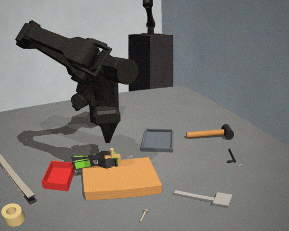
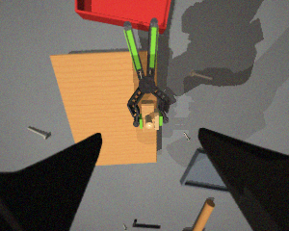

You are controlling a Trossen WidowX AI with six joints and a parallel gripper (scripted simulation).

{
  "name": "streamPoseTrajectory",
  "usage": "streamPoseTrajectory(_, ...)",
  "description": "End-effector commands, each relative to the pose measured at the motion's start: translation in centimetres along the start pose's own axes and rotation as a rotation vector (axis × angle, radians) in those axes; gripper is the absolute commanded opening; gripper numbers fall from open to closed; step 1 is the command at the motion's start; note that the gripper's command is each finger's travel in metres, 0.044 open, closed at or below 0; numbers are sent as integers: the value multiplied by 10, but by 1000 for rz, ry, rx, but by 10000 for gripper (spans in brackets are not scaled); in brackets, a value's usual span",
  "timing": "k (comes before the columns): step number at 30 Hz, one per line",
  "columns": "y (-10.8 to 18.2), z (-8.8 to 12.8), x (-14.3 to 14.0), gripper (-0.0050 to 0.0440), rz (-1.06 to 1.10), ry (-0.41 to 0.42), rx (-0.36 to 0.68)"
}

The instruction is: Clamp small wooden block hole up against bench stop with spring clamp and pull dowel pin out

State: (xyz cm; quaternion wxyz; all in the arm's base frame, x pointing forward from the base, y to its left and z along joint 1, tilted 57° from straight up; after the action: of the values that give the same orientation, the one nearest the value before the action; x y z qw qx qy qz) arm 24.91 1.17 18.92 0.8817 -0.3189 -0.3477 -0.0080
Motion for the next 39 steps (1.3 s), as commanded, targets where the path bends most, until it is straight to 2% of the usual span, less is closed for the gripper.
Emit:
streamPoseTrajectory(1, 8, -2, 0, 440, 0, -4, -6)
streamPoseTrajectory(10, 14, -3, 0, 440, -1, -7, -8)
streamPoseTrajectory(39, 16, -45, 1, 440, -3, -1, -4)
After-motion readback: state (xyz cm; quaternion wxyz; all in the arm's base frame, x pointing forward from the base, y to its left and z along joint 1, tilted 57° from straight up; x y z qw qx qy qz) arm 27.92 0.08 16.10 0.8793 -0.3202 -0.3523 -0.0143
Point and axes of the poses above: the point midway between the two fingers, 35 mm back from their tips, its own z axis back along the fingers, its own x axis across the jaws, y = z × x, the point moved 1 cm from there along z, back along the fingers, and after that the axes turned 12 degrees about z, right-handed, at the moved point
